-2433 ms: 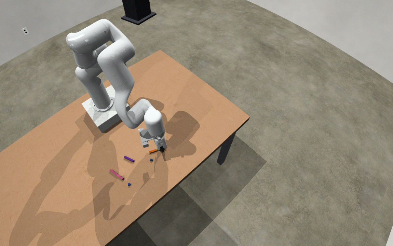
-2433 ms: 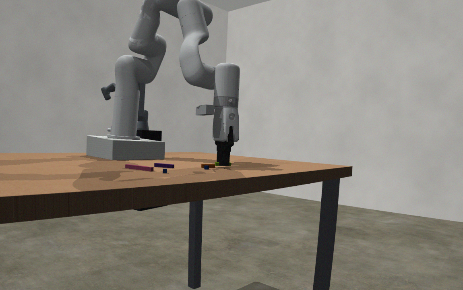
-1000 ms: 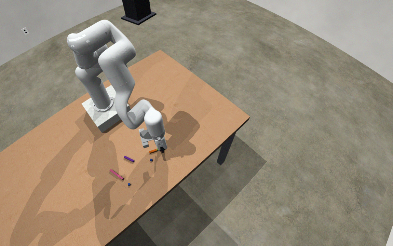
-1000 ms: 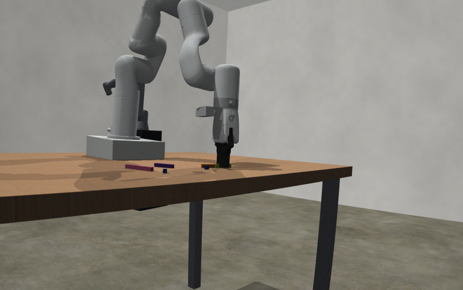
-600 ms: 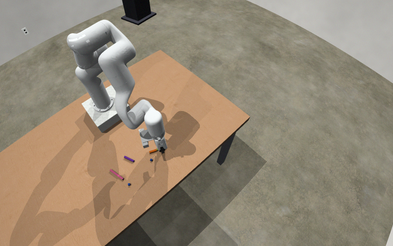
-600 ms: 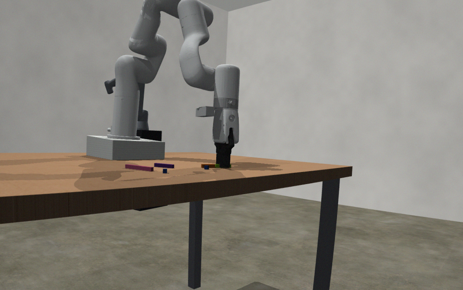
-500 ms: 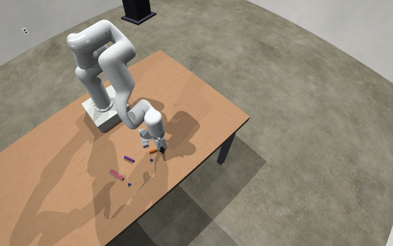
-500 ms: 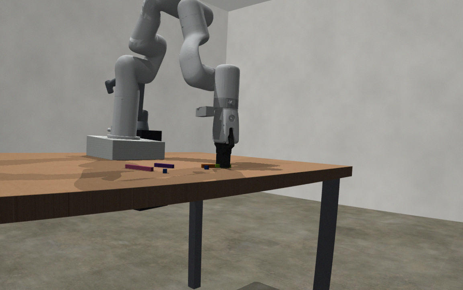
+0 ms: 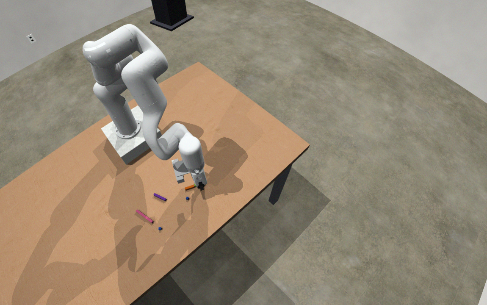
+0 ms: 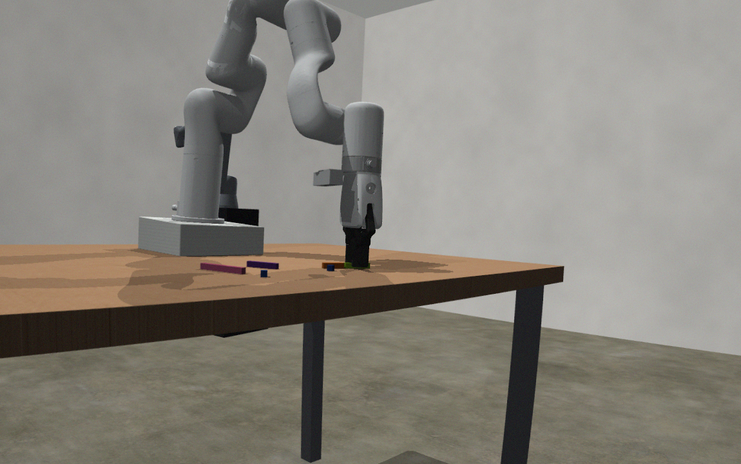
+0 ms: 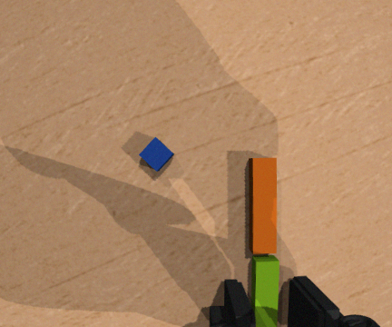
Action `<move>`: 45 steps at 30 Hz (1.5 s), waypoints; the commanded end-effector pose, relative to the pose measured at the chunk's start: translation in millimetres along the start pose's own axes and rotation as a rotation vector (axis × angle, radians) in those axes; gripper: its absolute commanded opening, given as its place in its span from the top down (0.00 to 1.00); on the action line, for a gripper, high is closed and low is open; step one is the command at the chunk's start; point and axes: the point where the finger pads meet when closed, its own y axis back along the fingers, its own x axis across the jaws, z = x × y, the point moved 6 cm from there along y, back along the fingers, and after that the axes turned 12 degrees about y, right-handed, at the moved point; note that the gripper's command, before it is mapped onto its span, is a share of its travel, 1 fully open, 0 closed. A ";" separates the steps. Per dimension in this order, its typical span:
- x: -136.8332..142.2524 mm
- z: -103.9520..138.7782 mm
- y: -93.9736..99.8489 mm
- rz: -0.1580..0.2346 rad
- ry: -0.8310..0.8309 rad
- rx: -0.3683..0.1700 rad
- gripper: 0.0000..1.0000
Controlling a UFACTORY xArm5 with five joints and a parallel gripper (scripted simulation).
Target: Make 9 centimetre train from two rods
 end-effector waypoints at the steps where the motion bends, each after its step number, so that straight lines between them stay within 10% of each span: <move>1: -1.3 0.7 4.3 -0.004 0.000 -0.002 0.76; 16: -1.3 -0.1 73.8 -0.004 0.000 -0.002 0.76; 27: -1.4 -0.4 88.8 -0.004 0.000 -0.002 0.76; 28: -1.4 -0.4 88.8 -0.004 0.000 -0.002 0.00; 45: -1.4 -0.4 88.8 -0.004 0.000 -0.002 0.00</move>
